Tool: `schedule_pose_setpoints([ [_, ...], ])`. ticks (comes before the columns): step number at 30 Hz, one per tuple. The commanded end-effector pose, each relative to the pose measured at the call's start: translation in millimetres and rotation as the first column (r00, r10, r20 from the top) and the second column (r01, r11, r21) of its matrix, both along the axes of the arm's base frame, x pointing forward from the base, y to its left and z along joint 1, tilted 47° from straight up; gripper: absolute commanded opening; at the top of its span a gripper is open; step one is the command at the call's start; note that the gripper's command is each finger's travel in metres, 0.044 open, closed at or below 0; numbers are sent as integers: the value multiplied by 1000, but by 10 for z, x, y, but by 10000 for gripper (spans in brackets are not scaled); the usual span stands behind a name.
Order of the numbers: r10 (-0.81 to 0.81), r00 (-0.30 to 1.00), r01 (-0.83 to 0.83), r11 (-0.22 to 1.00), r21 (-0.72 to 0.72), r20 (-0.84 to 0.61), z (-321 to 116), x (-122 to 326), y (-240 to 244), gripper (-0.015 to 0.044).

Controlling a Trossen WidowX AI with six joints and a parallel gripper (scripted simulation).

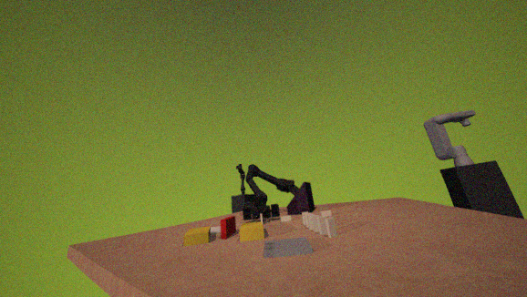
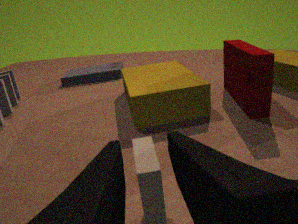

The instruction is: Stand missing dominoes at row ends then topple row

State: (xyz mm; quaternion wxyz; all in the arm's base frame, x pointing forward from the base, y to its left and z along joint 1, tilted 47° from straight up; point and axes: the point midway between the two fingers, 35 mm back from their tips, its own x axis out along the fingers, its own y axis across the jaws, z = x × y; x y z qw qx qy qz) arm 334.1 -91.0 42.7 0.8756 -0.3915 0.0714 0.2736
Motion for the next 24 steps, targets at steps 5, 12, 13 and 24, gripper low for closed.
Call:
schedule_pose_setpoints([
  [5,5,1000,-5,1000,-3,6,9,3,3,287],
  [12,5,1000,-5,1000,-3,5,56,1,49,440],
  [13,4,1000,-4,1000,-3,3,113,-3,108,440],
  [24,-66,985,83,991,104,-160,271,111,495,440],
])
